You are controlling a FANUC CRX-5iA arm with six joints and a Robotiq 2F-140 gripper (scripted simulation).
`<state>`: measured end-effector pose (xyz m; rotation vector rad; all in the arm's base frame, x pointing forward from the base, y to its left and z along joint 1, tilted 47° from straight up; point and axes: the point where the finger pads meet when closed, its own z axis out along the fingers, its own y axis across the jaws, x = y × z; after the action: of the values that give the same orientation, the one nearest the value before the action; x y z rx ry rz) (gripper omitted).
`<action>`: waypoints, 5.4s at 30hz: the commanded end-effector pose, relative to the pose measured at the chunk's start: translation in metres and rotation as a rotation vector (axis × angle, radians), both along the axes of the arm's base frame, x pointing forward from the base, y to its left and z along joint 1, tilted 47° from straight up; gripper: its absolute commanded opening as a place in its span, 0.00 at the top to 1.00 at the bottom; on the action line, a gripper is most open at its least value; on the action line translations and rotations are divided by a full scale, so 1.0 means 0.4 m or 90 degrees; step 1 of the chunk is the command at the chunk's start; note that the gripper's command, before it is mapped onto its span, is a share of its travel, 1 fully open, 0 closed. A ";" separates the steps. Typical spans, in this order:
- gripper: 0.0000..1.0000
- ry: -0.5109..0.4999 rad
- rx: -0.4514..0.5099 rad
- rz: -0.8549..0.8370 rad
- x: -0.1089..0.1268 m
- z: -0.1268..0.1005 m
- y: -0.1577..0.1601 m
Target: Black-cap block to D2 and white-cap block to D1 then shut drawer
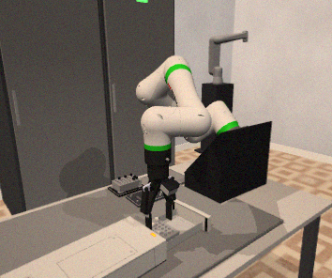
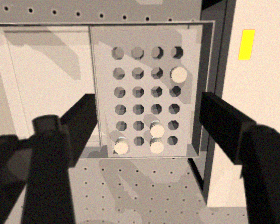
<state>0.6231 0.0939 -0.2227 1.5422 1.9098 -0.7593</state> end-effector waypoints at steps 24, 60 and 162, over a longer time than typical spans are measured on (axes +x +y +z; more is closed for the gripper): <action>0.34 -0.001 0.001 0.001 0.006 -0.037 -0.038; 0.60 -0.001 0.000 0.001 0.008 -0.054 -0.057; 0.90 -0.001 0.001 0.001 0.002 -0.007 -0.007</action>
<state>0.6233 0.0886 -0.2275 1.5424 1.9097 -0.7601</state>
